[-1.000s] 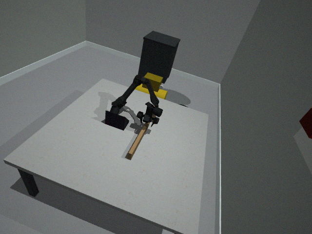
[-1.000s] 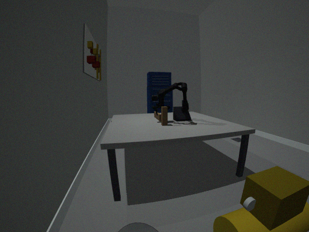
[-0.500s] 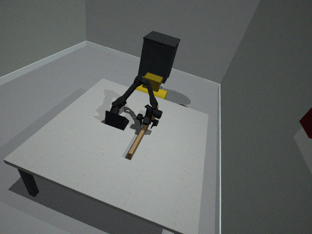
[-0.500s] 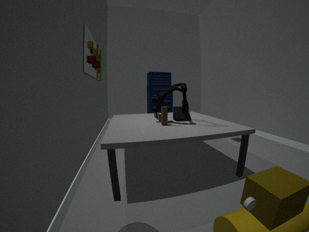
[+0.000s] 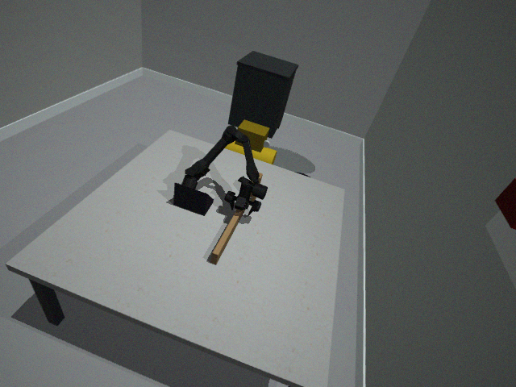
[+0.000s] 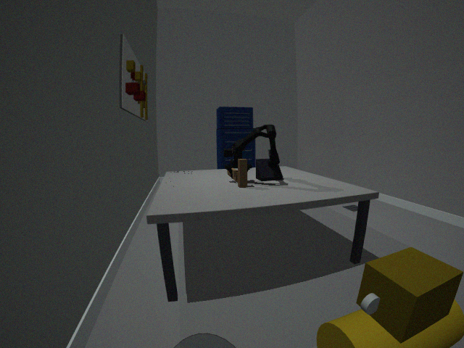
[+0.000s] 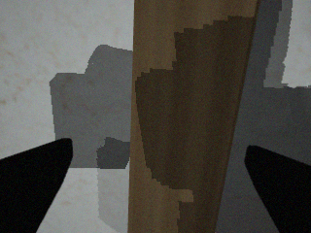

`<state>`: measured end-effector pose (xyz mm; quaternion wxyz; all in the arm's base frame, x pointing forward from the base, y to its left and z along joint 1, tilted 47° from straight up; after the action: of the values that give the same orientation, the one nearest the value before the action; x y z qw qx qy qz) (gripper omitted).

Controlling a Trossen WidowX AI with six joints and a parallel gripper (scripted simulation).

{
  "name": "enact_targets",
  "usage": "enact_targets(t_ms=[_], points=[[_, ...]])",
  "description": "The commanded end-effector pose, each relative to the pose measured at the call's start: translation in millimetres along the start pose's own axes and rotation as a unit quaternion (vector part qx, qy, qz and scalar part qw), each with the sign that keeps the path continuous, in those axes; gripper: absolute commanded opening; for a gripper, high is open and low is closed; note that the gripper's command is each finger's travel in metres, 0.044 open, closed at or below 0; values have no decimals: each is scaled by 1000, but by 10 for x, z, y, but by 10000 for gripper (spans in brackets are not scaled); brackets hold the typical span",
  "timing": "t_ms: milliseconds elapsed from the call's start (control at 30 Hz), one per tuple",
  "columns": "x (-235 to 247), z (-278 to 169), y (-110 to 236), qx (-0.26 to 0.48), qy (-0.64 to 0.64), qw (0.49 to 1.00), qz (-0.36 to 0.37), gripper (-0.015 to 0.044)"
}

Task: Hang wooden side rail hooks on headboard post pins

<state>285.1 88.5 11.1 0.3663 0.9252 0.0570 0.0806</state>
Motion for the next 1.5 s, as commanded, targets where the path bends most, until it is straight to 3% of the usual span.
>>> enact_targets(t_ms=[0,433,600,700,1467], points=[[-19,4,-50,4,-5,1000,-1,440],[-19,4,-50,4,-5,1000,-1,99],[-19,4,-50,4,-5,1000,-1,65],[-19,4,-50,4,-5,1000,-1,0],[52,13,-44,4,-5,1000,-1,0]])
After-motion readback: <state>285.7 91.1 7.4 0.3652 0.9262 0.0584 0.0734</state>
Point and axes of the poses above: the point midway between the two fingers, 35 mm back from their tips, its own y axis back along the fingers, its own x axis across the jaws, z = x × y, the point moved 1 cm from there along y, back along the fingers, and after that the axes turned 8 degrees about y, right-handed, at the moved point
